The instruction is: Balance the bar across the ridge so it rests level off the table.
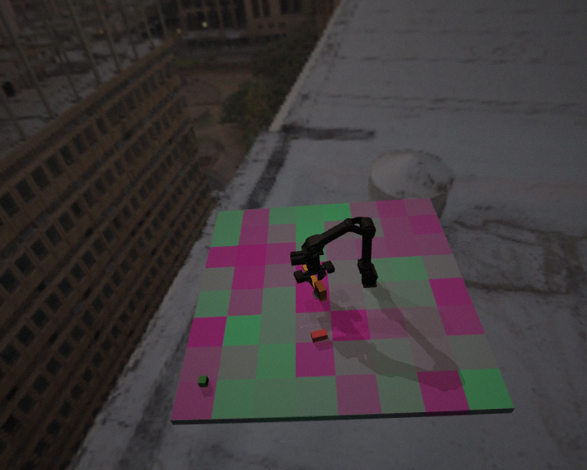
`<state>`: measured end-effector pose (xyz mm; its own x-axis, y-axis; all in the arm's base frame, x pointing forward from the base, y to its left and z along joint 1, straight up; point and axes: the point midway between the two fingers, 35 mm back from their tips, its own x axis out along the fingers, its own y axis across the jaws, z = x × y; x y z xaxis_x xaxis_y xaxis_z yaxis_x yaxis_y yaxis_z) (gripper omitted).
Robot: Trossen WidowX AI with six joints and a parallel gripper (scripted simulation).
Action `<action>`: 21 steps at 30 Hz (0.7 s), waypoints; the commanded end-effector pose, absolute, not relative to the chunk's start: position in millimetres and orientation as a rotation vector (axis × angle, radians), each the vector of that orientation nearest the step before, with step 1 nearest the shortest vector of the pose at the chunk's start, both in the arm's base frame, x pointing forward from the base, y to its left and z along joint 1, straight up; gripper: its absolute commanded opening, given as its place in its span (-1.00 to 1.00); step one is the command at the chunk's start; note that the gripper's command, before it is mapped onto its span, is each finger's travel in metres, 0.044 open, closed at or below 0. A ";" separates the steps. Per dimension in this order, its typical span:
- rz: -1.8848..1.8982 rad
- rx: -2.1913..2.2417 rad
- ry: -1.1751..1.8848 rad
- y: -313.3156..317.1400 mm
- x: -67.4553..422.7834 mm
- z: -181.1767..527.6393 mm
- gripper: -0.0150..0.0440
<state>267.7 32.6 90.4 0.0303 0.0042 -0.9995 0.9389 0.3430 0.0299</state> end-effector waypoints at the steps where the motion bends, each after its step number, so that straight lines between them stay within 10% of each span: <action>1: -0.928 0.961 1.332 32.6 267.7 90.3 -0.31; 6: -0.928 0.961 1.332 32.6 267.7 90.3 0.07; 21: -0.928 0.961 1.332 32.6 267.7 90.3 0.08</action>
<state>267.8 32.6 90.3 0.0306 0.0042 -0.9995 0.9388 0.3430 0.0302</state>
